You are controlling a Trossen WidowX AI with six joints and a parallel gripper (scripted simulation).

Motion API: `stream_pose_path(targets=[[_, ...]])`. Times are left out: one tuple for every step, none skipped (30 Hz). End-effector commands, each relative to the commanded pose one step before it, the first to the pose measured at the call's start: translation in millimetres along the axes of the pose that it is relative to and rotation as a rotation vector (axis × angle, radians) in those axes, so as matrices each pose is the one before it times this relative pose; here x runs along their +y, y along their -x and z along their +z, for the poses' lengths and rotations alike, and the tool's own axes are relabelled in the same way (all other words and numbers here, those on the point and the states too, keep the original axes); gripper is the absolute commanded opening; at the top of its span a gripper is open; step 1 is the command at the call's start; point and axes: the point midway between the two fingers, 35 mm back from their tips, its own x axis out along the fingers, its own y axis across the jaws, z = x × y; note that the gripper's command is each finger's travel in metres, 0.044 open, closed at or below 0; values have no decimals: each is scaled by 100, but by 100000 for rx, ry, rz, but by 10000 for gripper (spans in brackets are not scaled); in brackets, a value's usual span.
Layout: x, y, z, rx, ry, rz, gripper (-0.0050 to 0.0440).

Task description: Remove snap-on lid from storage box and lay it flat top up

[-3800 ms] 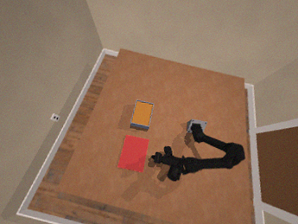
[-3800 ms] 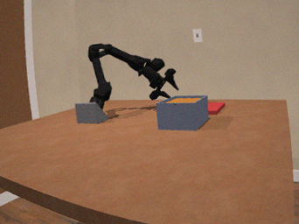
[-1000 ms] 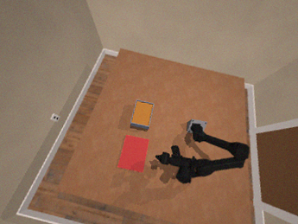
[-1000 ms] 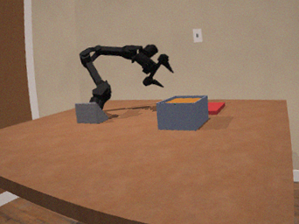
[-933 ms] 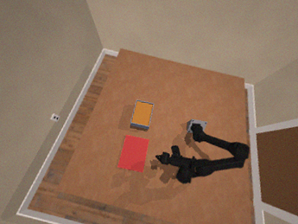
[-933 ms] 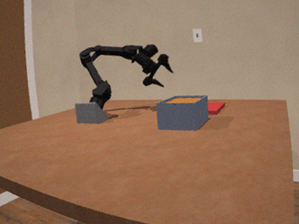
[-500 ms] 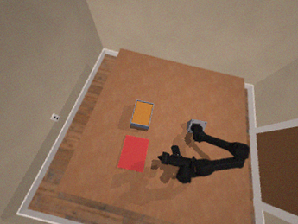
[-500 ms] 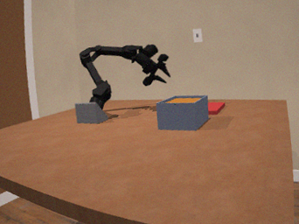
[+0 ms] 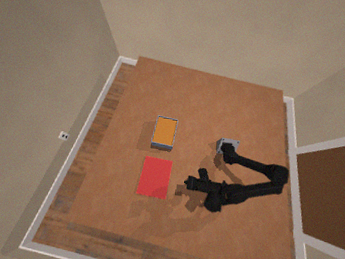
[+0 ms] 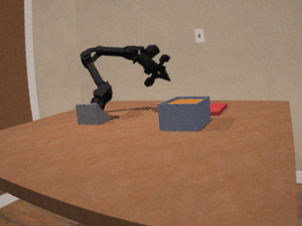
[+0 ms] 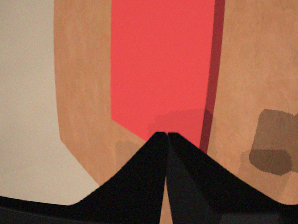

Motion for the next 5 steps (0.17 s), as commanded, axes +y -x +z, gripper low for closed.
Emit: stream_pose_path(targets=[[-32, -4, -20, 253, 123, -61, 0], [0, 0, 0, 0, 0, 0, 0], [0, 0, 0, 0, 0, 0, 0], [0, 0, 0, 0, 0, 0, 0], [0, 0, 0, 0, 0, 0, 0]])
